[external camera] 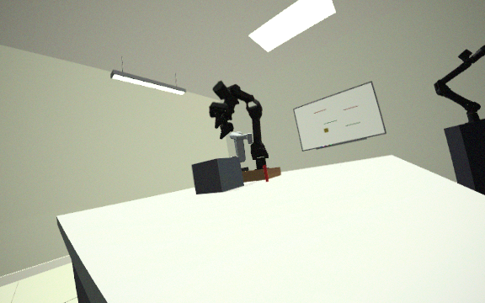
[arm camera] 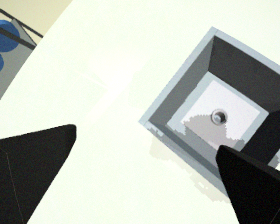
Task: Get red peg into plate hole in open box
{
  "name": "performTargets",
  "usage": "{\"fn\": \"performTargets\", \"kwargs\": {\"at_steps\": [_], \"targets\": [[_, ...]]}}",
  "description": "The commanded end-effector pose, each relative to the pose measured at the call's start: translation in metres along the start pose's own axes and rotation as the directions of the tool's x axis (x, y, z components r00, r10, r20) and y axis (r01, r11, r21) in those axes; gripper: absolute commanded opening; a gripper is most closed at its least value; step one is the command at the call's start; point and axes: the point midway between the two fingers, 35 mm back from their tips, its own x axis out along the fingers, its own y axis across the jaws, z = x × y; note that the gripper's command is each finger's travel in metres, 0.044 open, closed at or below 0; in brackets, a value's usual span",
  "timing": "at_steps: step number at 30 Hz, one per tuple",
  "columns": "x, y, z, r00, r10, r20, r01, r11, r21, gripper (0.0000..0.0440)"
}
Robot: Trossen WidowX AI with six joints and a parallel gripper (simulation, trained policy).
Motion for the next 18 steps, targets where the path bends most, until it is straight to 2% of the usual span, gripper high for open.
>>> {"fn": "performTargets", "kwargs": {"at_steps": [1, 8, 18], "targets": [[-0.006, -0.003, -0.031, 0.996, 0.010, -0.084, -0.007, 0.999, 0.037, 0.0440], [-0.014, -0.017, -0.081, 0.975, -0.018, -0.220, 0.043, 0.993, 0.109, 0.0439], [-0.023, -0.049, -0.138, 0.926, -0.121, -0.357, 0.198, 0.962, 0.188, 0.0439]]}}
